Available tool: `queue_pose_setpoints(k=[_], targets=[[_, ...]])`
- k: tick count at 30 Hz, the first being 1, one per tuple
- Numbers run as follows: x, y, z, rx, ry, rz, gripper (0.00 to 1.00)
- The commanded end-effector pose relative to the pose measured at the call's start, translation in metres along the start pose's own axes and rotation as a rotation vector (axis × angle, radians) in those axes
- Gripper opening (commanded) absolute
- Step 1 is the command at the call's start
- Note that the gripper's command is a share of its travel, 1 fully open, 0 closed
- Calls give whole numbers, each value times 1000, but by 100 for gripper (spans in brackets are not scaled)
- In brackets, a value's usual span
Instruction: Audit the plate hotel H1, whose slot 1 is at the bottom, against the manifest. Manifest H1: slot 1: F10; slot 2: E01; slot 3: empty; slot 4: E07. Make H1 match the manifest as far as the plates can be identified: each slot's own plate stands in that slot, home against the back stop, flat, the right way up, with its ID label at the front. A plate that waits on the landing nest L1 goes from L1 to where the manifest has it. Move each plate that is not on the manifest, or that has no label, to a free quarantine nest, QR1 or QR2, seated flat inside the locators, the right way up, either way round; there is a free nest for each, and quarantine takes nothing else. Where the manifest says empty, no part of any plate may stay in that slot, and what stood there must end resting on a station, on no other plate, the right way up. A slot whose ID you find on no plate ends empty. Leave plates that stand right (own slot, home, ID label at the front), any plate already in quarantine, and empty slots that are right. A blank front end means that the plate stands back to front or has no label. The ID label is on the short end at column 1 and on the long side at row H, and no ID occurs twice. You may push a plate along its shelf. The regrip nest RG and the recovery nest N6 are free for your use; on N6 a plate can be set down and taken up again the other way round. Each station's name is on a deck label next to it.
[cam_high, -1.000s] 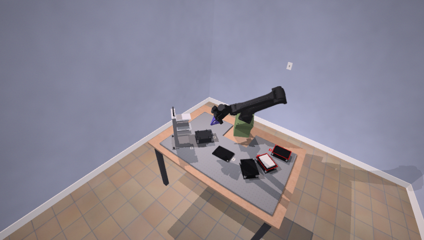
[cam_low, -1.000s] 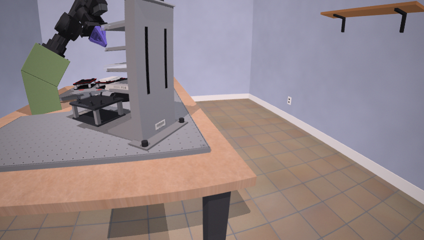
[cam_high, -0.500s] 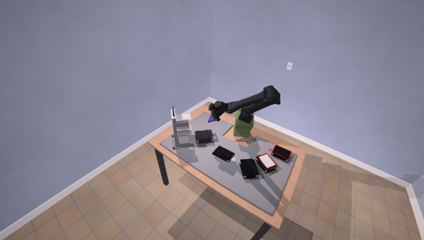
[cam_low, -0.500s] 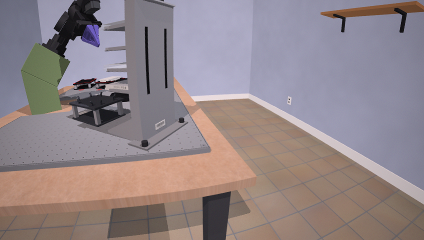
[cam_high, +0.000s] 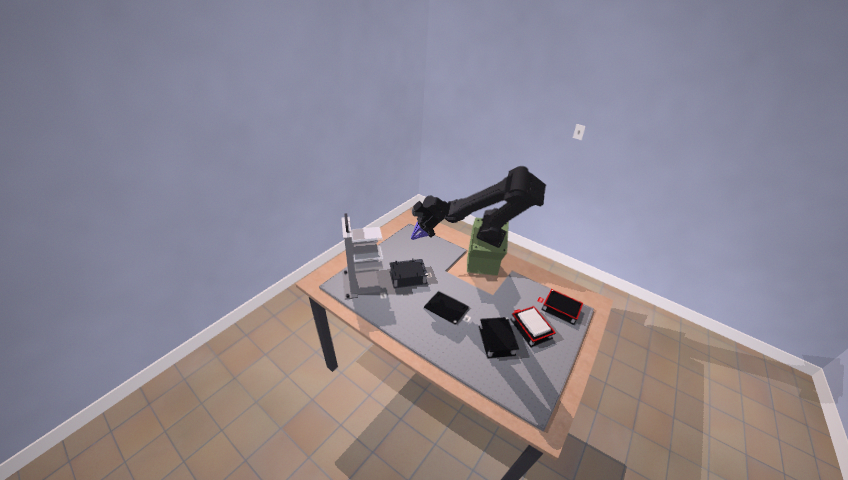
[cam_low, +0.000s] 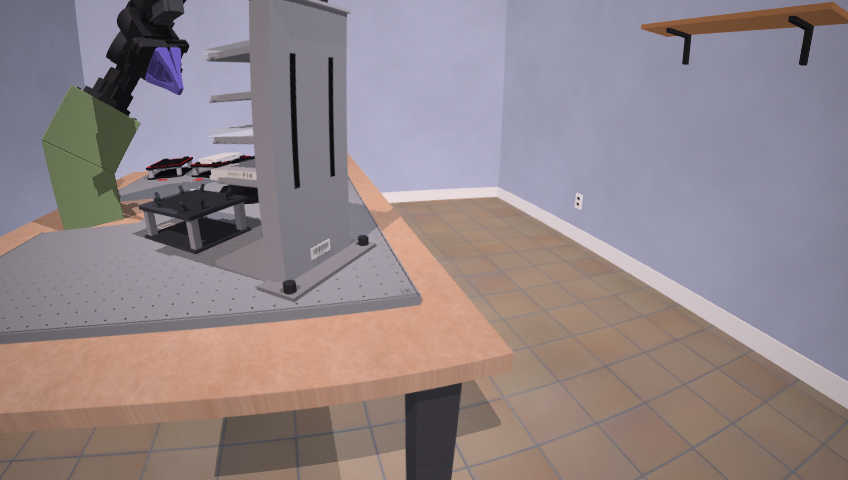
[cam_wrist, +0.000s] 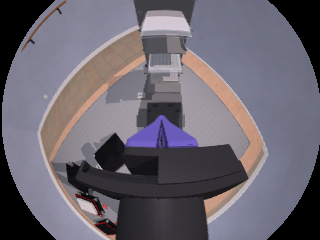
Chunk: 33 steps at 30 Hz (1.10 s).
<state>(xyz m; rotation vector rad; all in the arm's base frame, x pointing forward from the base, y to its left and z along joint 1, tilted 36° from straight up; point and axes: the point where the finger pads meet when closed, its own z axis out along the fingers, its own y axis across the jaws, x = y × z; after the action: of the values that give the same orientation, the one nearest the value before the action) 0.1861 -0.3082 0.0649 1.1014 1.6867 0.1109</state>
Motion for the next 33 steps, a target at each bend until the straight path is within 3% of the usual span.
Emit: queue_pose_setpoints(k=[1,2,3,33], targets=[[-31,-15,3,9,-52,-57,0],[-31,-15,3,9,-52,-57,0],[-35,-12,-2,10,-49,-54,100],[-98,-7,-66,16,-52,-70,100]])
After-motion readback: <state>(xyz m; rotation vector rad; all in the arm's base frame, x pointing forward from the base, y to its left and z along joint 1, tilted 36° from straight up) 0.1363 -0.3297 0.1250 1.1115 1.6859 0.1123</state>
